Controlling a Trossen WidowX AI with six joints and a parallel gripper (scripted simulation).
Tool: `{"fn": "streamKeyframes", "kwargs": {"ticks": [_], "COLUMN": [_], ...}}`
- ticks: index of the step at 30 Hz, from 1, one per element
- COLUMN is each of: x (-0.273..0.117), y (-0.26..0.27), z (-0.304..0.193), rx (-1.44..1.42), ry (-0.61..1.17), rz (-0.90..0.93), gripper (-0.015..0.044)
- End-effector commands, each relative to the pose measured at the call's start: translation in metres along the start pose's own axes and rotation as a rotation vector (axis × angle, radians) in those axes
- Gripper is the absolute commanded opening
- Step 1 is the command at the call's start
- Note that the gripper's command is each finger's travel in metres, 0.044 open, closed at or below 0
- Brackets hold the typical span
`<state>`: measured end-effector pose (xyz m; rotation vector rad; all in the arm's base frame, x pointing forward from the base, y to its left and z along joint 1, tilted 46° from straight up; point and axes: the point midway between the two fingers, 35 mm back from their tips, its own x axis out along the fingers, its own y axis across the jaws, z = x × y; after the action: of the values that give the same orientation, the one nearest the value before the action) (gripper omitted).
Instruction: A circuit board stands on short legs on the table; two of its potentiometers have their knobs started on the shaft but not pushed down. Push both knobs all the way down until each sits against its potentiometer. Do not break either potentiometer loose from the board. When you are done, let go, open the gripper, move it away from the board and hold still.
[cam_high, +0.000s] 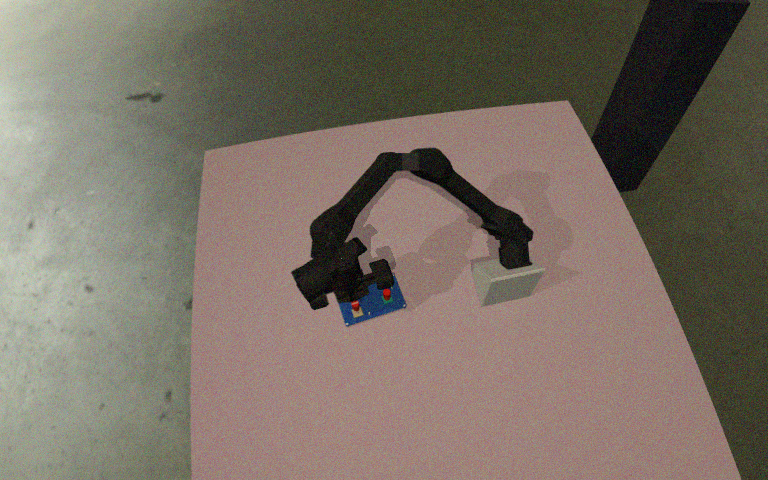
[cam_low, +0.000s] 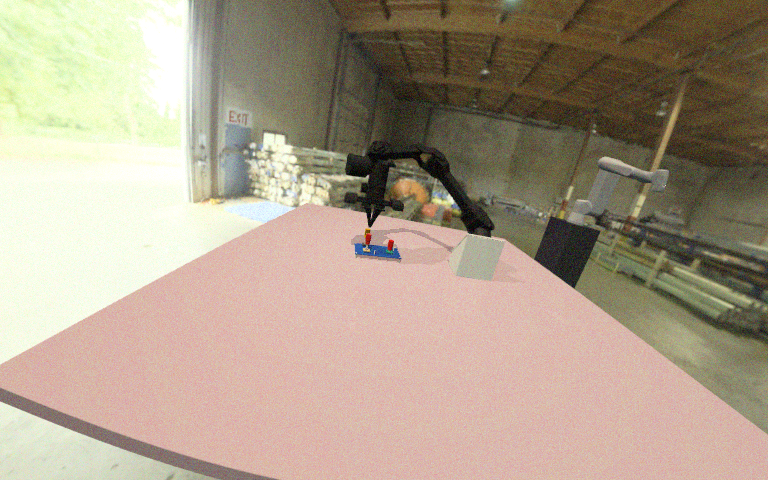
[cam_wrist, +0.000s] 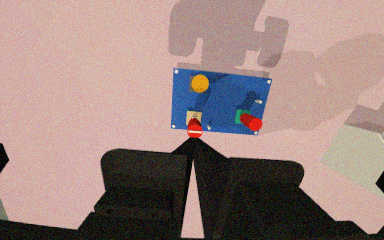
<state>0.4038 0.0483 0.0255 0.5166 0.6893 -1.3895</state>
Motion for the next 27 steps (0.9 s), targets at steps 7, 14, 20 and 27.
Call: {"fn": "streamKeyframes", "kwargs": {"ticks": [7,14,20,27], "x": [0.018,0.02,0.019,0.021], "y": [-0.002,-0.002,-0.002,-0.002], "z": [0.001,0.001,0.001,0.001], "rx": [-0.006,-0.006,-0.006,-0.006], "ry": [-0.006,-0.006,-0.006,-0.006], "rz": [-0.007,-0.007,-0.007,-0.007], "gripper": [0.0,0.0,0.0,0.0]}}
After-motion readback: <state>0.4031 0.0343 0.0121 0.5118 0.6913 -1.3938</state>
